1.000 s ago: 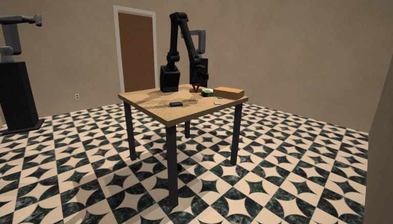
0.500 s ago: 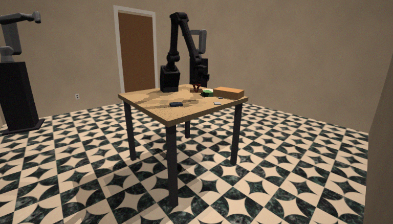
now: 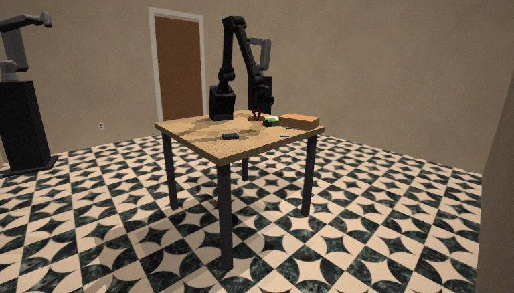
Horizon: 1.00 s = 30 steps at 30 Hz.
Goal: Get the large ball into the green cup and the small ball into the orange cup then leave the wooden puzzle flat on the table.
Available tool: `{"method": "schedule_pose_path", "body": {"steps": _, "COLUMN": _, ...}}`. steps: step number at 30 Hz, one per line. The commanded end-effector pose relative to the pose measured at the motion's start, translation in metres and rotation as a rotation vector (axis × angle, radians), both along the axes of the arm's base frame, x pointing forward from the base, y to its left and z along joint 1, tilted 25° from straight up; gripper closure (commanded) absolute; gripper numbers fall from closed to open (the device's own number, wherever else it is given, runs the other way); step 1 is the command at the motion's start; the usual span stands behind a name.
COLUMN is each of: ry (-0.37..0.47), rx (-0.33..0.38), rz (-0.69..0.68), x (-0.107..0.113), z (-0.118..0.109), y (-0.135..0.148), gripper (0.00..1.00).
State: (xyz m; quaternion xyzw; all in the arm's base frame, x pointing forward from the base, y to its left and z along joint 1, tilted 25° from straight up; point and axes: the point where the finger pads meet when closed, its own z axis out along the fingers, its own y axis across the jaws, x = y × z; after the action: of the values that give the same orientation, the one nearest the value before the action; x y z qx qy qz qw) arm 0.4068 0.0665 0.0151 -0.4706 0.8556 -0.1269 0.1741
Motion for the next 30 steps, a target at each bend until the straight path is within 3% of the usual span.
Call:
{"method": "schedule_pose_path", "body": {"steps": 1, "ry": 0.004, "rx": -0.001, "rz": -0.005, "x": 0.008, "z": 0.004, "y": 0.006, "gripper": 0.31}}
{"method": "schedule_pose_path", "body": {"steps": 3, "ry": 0.032, "rx": -0.009, "rz": -0.014, "x": -0.006, "z": -0.006, "y": 0.000, "gripper": 0.31}}
{"method": "schedule_pose_path", "body": {"steps": 5, "ry": -0.030, "rx": 0.006, "rz": -0.007, "x": 0.002, "z": 0.006, "y": 0.001, "gripper": 0.31}}
{"method": "schedule_pose_path", "body": {"steps": 10, "ry": -0.051, "rx": 0.017, "rz": 0.004, "x": 0.003, "z": 0.009, "y": -0.003, "gripper": 0.31}}
{"method": "schedule_pose_path", "body": {"steps": 11, "ry": -0.065, "rx": 0.023, "rz": 0.006, "x": 0.013, "z": 0.015, "y": -0.001, "gripper": 0.31}}
{"method": "schedule_pose_path", "body": {"steps": 13, "ry": -0.001, "rx": 0.015, "rz": 0.005, "x": 0.009, "z": 0.004, "y": 0.000, "gripper": 0.31}}
{"method": "schedule_pose_path", "body": {"steps": 18, "ry": 0.016, "rx": -0.010, "rz": -0.007, "x": 0.008, "z": 0.004, "y": 0.008, "gripper": 0.31}}
{"method": "schedule_pose_path", "body": {"steps": 19, "ry": 0.040, "rx": -0.021, "rz": -0.009, "x": -0.005, "z": -0.005, "y": 0.005, "gripper": 0.31}}
{"method": "schedule_pose_path", "body": {"steps": 22, "ry": -0.047, "rx": -0.008, "rz": -0.015, "x": 0.002, "z": 0.009, "y": 0.004, "gripper": 0.31}}
{"method": "schedule_pose_path", "body": {"steps": 25, "ry": -0.059, "rx": -0.006, "rz": -0.013, "x": 0.003, "z": 0.009, "y": -0.003, "gripper": 0.31}}
{"method": "schedule_pose_path", "body": {"steps": 26, "ry": -0.032, "rx": -0.005, "rz": -0.008, "x": 0.012, "z": 0.008, "y": -0.001, "gripper": 0.31}}
{"method": "schedule_pose_path", "body": {"steps": 30, "ry": 0.043, "rx": 0.015, "rz": 0.003, "x": 0.009, "z": 0.004, "y": -0.002, "gripper": 0.31}}
